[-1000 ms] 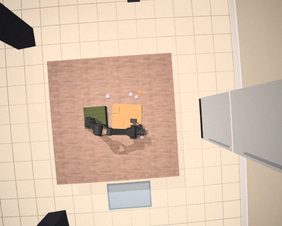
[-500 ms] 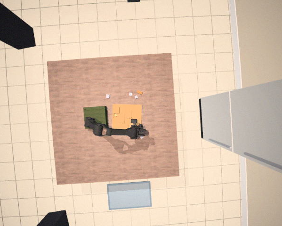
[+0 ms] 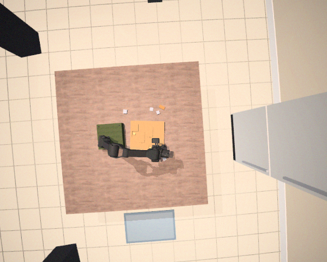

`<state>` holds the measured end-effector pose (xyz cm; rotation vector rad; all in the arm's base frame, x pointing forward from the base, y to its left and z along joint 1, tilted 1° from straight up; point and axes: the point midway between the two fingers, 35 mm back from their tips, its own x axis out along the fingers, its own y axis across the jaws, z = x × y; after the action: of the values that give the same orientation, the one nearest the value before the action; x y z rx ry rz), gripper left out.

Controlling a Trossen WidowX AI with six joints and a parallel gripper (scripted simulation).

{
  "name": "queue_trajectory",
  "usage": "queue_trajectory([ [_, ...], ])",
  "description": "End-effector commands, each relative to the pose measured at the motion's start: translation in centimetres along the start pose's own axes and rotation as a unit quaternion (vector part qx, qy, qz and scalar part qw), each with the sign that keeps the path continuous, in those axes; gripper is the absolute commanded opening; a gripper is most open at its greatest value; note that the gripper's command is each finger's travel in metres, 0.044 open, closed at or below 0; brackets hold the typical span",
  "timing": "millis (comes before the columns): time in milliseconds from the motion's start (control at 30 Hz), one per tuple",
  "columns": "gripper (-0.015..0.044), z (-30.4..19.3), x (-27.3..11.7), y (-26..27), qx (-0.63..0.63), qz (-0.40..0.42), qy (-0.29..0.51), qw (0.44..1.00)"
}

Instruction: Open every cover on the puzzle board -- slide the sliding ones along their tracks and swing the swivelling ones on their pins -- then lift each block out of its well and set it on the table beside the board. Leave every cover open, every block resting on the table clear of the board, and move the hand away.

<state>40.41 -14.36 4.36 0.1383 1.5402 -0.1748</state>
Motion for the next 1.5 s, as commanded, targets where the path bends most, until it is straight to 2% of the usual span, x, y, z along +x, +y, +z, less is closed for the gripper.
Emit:
queue_trajectory([
  [0, 0.0000, 0.2, -0.8, 0.1, 0.003, 0.002, -0.004, 1.000],
  [333, 0.0000, -0.2, -1.3, 0.2, -0.014, 0.000, 0.000, 1.000],
  [767, 0.0000, -6.1, -3.1, 3.3, -0.282, 0.002, 0.000, 0.960],
  [1100, 0.0000, -11.4, -3.4, 5.2, -0.477, 0.004, 0.000, 0.879],
  [1467, 0.0000, -17.6, -2.6, 6.8, -0.667, 0.005, -0.001, 0.745],
])
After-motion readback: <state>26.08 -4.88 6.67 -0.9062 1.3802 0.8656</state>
